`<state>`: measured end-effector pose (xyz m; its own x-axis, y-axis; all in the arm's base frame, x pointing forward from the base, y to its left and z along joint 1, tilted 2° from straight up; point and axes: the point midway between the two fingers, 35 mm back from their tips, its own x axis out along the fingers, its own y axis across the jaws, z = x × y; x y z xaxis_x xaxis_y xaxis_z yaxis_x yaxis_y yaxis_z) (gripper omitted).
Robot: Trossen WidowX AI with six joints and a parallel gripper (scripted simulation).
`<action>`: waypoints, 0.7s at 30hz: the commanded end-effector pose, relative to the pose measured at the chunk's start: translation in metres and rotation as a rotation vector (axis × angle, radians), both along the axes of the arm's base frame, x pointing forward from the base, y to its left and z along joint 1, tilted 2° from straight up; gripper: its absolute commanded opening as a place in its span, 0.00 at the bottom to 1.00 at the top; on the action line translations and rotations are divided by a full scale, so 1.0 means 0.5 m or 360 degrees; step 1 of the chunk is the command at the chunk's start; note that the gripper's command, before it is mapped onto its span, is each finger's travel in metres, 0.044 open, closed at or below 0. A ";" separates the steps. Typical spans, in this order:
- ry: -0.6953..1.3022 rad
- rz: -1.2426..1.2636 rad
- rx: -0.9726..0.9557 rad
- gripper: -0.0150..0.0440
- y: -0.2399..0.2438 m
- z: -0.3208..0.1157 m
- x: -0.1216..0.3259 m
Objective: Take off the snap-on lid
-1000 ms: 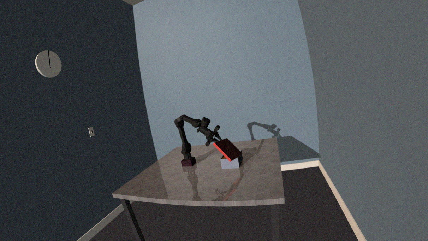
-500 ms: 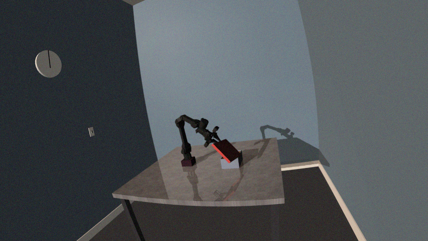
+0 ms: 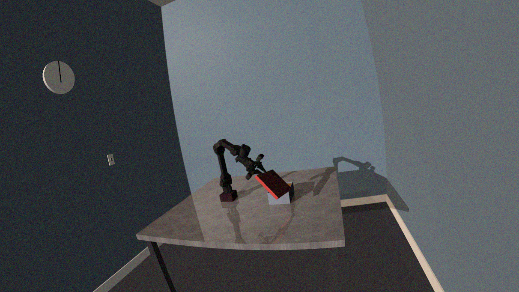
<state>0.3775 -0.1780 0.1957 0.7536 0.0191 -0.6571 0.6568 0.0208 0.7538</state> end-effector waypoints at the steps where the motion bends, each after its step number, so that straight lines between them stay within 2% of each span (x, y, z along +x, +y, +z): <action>1: -0.0001 0.0002 -0.0007 0.25 -0.016 0.001 -0.001; 21: 0.0000 0.0002 -0.0013 0.25 -0.096 0.002 -0.005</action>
<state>0.3742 -0.2211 0.1947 0.7487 0.0116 -0.6629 0.6626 0.0207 0.7487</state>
